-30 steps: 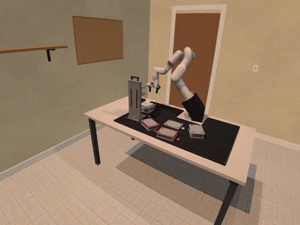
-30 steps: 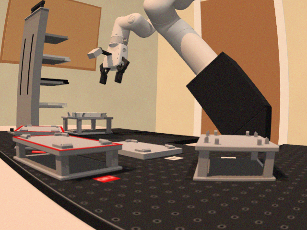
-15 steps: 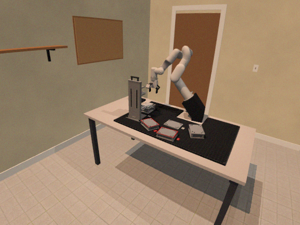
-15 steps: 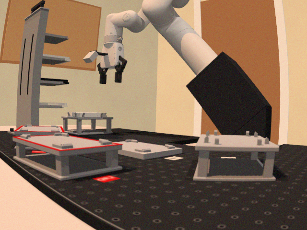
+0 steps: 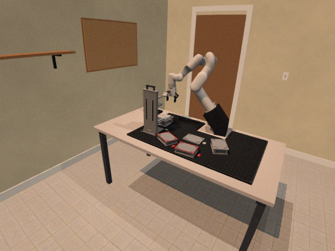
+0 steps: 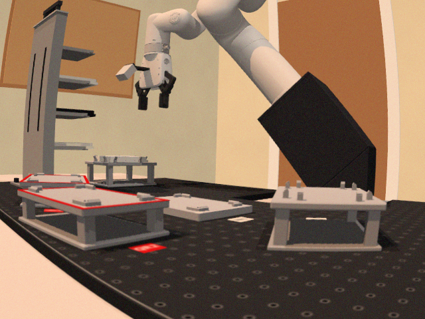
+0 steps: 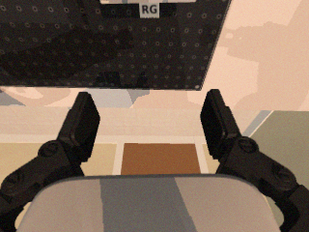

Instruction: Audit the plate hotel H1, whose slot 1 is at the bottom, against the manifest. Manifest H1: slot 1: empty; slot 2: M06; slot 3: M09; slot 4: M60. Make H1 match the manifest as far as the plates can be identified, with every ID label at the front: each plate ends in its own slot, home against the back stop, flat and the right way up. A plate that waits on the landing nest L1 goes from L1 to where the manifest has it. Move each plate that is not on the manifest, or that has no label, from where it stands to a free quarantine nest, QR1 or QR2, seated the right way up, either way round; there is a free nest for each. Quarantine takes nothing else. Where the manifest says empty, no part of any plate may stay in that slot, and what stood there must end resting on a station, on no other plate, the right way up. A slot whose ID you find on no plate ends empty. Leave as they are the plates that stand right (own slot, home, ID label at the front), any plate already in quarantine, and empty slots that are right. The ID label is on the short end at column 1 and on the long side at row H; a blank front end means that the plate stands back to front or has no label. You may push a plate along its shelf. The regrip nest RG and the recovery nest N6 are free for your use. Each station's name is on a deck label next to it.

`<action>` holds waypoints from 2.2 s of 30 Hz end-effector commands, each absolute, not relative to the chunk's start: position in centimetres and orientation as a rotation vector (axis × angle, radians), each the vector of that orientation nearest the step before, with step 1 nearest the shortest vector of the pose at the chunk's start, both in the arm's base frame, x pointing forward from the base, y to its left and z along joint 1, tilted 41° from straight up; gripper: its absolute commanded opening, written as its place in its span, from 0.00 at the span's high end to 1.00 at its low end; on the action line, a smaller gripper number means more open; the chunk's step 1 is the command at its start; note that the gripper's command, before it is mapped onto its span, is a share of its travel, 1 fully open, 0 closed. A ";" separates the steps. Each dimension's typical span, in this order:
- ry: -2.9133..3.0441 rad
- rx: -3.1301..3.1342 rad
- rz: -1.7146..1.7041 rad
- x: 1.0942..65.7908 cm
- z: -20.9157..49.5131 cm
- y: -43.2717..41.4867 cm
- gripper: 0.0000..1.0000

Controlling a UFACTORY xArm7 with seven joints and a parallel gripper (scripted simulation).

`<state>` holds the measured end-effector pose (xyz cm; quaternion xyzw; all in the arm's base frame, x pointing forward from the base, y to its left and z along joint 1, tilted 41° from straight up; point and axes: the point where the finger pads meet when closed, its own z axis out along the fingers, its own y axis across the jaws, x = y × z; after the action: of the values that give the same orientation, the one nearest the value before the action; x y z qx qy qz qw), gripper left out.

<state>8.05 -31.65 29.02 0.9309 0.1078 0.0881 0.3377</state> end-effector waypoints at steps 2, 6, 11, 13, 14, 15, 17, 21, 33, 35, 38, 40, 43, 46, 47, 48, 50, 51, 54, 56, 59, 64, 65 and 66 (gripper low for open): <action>0.280 2.424 0.229 7.7 30.2 -30.7 0.00; 0.280 2.424 0.229 7.4 31.0 -30.1 0.00; 0.280 2.424 0.229 7.1 32.0 -29.3 0.00; 0.280 2.424 0.229 7.0 32.5 -28.9 0.00; 0.280 2.424 0.229 6.9 32.8 -28.7 0.00; 0.280 2.424 0.229 6.8 33.0 -28.5 0.00; 0.280 2.424 0.229 6.7 33.5 -28.1 0.00; 0.280 2.424 0.229 6.3 34.5 -27.3 0.00; 0.280 2.424 0.229 5.6 37.0 -25.2 0.00; 0.280 2.424 0.229 5.4 37.5 -24.8 0.00; 0.280 2.424 0.229 5.2 38.3 -24.2 0.00; 0.280 2.424 0.229 5.1 38.6 -24.0 0.00; 0.280 2.424 0.229 4.9 39.1 -23.6 0.00; 0.280 2.424 0.229 4.7 39.8 -23.0 0.00; 0.280 2.424 0.229 4.6 40.1 -22.8 0.00; 0.280 2.424 0.229 4.5 40.3 -22.6 0.00; 0.280 2.424 0.229 4.4 40.8 -22.2 0.00; 0.280 2.424 0.229 4.3 41.1 -22.0 0.00; 0.280 2.424 0.229 4.1 41.8 -21.4 0.00; 0.280 2.424 0.229 3.9 42.3 -21.0 0.00; 0.280 2.424 0.229 3.8 42.6 -20.8 0.00; 0.280 2.424 0.230 3.4 43.8 -19.7 0.00; 0.280 2.424 0.230 3.4 44.1 -19.5 0.00; 0.280 2.424 0.230 3.3 44.4 -19.3 0.00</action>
<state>3.45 -19.76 43.71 0.9310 0.1080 0.0879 0.3374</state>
